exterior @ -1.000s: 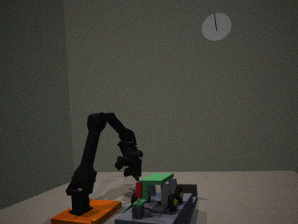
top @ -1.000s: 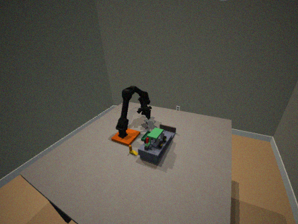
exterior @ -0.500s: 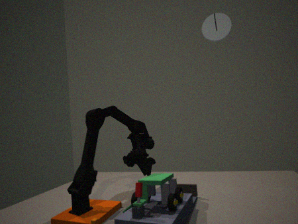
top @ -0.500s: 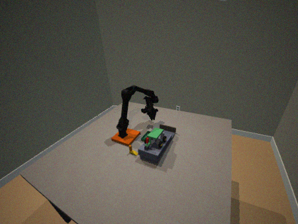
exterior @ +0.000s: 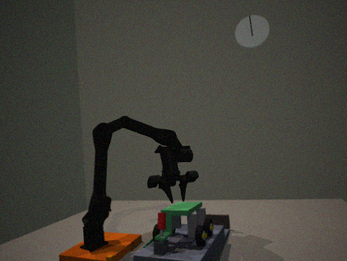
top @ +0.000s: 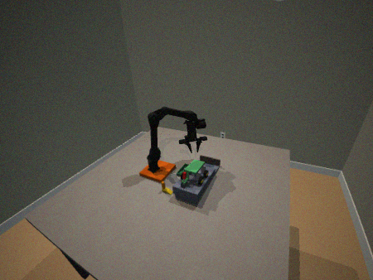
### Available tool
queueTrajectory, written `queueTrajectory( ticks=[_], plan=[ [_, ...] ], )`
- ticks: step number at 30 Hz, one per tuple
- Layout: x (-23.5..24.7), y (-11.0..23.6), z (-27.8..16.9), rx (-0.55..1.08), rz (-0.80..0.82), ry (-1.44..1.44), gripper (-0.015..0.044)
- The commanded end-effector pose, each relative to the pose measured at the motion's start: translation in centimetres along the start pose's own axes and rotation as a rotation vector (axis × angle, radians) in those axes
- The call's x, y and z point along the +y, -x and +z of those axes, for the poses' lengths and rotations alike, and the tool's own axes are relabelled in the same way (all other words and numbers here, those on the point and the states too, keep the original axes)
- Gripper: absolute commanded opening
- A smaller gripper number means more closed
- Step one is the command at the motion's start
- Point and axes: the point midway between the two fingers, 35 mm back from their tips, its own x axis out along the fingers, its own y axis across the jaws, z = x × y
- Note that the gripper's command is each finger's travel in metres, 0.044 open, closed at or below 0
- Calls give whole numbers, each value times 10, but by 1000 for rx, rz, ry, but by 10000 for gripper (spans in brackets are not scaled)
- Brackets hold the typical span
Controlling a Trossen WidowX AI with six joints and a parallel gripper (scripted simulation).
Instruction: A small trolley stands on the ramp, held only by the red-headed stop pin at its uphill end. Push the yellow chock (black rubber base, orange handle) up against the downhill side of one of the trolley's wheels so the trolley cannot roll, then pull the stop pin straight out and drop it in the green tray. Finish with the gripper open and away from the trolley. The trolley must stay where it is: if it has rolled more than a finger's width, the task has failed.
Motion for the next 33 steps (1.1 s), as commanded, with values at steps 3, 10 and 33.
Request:
queueTrajectory(
  ticks=[3,10,33],
  plan=[
    [8,-4,-36,-43,5,-378,190],
    [20,-7,-74,-76,12,-788,190],
    [90,-26,-154,-112,135,-2003,190]
  ],
)
